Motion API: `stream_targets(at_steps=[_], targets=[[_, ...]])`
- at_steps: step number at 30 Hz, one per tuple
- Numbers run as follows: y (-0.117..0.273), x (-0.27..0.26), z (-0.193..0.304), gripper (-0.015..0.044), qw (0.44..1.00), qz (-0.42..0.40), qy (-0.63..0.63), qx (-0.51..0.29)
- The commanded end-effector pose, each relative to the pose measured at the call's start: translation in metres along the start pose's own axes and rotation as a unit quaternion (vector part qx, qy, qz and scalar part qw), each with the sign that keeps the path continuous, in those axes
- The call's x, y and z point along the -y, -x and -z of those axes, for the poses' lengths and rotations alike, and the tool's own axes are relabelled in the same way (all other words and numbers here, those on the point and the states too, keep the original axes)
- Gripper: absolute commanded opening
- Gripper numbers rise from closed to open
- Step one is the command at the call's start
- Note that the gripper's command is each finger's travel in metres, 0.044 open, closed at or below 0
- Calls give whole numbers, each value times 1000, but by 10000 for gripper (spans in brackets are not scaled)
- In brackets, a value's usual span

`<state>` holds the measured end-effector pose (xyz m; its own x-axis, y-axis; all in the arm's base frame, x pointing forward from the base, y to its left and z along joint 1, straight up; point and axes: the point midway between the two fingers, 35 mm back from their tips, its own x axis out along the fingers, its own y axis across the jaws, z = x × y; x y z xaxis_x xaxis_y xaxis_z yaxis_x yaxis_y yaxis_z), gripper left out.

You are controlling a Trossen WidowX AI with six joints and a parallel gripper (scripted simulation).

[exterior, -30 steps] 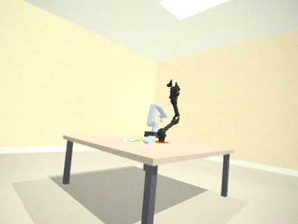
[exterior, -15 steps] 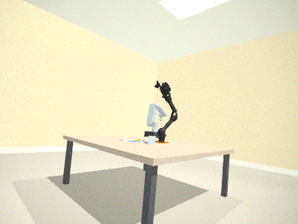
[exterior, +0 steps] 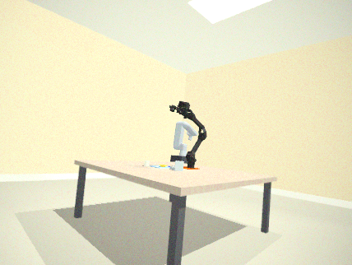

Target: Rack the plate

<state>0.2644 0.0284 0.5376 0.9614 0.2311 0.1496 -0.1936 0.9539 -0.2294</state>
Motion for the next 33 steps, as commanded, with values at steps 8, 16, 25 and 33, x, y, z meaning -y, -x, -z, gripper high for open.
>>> stream_targets(at_steps=[8,16,25,33], targets=[[-45,7,111,400,983,3,-34,-178],[-56,4,194,400,950,-6,-52,-307],[-48,-5,275,400,898,-26,-67,-434],[-26,-13,342,400,830,-31,-84,-551]])
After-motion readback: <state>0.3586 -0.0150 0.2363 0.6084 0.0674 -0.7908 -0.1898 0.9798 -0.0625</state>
